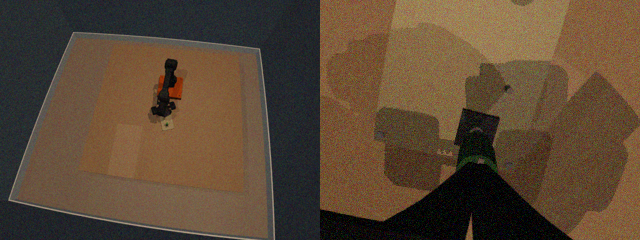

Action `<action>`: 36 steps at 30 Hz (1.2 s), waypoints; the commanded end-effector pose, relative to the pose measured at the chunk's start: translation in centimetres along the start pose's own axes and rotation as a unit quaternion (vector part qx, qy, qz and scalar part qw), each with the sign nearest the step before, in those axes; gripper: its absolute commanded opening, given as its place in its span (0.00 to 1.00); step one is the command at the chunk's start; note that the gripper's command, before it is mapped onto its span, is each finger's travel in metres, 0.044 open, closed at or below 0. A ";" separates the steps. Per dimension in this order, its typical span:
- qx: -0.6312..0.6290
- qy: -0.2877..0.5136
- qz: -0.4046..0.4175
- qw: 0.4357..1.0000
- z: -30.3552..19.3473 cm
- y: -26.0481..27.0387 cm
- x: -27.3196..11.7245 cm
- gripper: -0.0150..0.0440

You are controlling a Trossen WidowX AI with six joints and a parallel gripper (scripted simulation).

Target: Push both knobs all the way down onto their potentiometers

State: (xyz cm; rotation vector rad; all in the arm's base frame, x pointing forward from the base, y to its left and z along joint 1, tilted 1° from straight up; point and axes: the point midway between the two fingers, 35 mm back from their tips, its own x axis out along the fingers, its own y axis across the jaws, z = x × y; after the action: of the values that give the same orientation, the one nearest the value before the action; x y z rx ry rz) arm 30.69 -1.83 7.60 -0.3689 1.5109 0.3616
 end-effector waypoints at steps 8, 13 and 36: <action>-0.001 0.005 0.000 1.000 0.0 -0.1 1.2 0.25; -0.001 0.005 0.000 1.000 0.0 -0.1 1.6 0.25; -0.001 0.005 0.000 1.000 0.0 -0.1 2.2 0.25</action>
State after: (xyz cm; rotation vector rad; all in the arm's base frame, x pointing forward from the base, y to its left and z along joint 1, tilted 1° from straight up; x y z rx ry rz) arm 30.56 -1.82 7.08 -0.3709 1.5011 0.3588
